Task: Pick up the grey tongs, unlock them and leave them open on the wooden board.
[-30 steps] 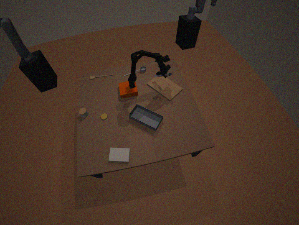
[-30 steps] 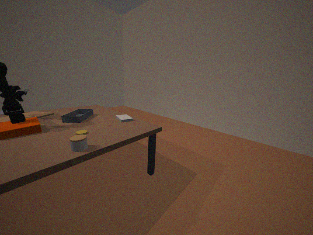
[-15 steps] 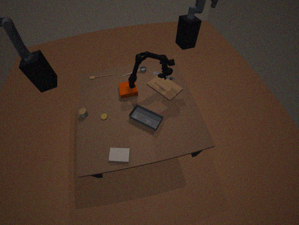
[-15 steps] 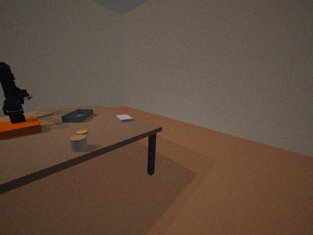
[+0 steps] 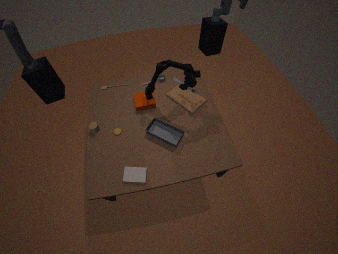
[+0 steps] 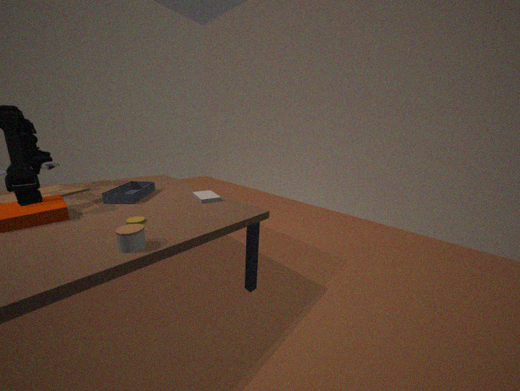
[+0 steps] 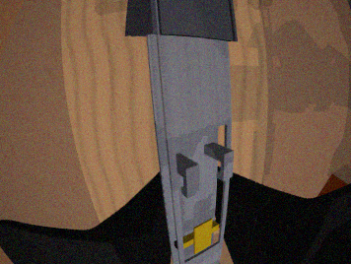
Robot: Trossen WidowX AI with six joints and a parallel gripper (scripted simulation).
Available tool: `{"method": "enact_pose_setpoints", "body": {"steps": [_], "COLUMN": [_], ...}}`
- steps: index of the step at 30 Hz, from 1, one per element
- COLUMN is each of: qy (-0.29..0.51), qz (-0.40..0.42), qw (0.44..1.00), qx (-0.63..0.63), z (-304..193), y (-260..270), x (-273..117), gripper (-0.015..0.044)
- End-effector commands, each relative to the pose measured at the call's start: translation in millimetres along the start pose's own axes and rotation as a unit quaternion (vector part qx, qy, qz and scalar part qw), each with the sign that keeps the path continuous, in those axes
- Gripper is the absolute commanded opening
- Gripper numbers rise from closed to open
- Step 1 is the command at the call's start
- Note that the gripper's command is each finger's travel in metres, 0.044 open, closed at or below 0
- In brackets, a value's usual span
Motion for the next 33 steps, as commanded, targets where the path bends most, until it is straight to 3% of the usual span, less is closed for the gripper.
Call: {"method": "enact_pose_setpoints", "body": {"steps": [1, 33], "qy": [0.003, 0.003], "qz": [0.006, 0.005], "qw": [1.0, 1.0], "qx": [-0.002, -0.003], "z": [1.1, 2.7], "y": [1.4, 4.2], "x": [-2.8, 45.6], "gripper": [-0.015, -0.015]}}
Point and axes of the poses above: the point midway between the two fingers, 35 mm back from their tips, its own x axis out along the fingers, its own y axis across the jaws, z = x × y, the point moved 5 cm from there along -x, back along the fingers, and after that the axes turned 1 degree about -x, right-handed, at the moved point
